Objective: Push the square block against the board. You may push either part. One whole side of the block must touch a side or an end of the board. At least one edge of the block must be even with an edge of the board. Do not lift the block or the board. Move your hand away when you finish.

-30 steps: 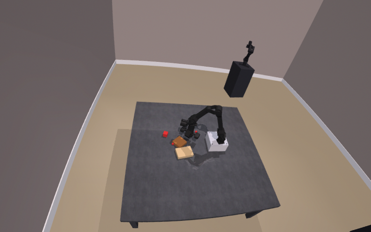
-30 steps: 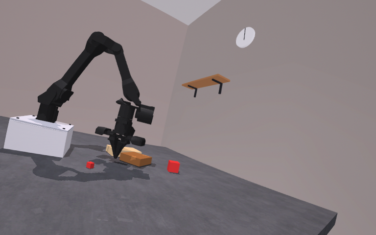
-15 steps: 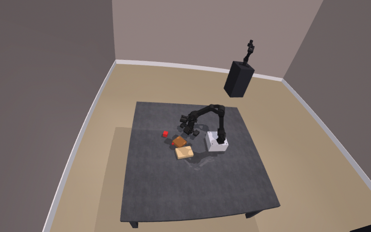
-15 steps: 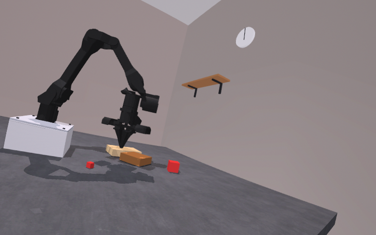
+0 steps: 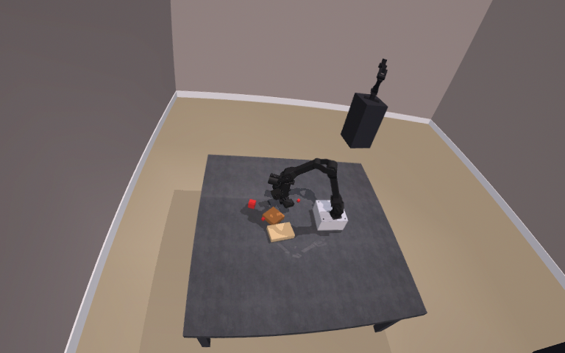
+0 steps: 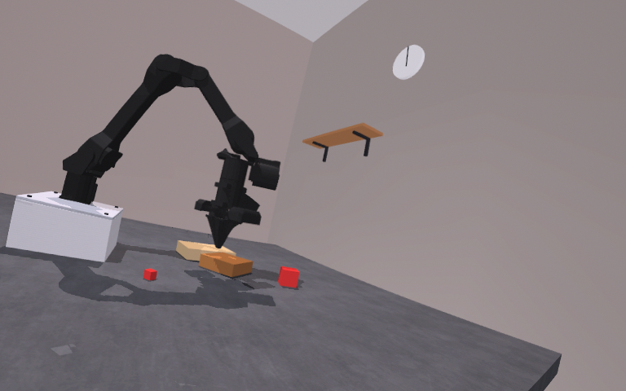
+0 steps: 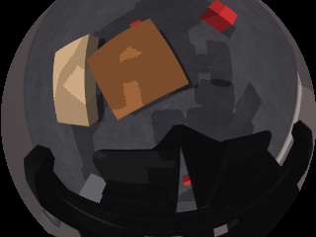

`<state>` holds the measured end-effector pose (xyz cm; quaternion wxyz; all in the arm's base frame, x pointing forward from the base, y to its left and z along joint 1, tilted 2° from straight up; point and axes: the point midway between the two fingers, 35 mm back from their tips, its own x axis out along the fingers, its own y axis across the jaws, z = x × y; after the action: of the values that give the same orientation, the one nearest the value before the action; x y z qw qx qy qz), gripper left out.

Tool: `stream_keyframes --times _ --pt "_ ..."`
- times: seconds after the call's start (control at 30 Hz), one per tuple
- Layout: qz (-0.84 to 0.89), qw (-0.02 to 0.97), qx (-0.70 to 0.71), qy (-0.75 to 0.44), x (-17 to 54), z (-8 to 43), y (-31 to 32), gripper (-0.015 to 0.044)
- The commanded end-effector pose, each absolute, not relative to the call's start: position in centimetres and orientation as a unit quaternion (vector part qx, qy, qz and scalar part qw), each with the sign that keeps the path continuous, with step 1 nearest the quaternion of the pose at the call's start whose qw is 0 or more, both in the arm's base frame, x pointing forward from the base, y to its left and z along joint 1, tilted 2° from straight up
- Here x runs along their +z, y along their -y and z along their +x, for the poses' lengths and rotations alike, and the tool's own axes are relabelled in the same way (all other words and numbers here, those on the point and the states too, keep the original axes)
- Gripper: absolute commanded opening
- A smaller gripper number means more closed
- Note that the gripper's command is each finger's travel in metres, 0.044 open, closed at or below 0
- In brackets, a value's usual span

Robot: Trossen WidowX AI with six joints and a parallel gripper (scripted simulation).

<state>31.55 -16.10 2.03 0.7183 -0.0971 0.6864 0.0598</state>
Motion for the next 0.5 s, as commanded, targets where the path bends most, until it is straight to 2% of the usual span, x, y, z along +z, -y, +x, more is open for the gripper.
stream_keyframes --times 0.0,0.47 --pt "-0.04 0.725 0.009 -0.687 2.2 32.6 16.4 0.0" --pt "0.133 0.713 -0.157 -0.67 2.4 35.4 17.5 0.0"
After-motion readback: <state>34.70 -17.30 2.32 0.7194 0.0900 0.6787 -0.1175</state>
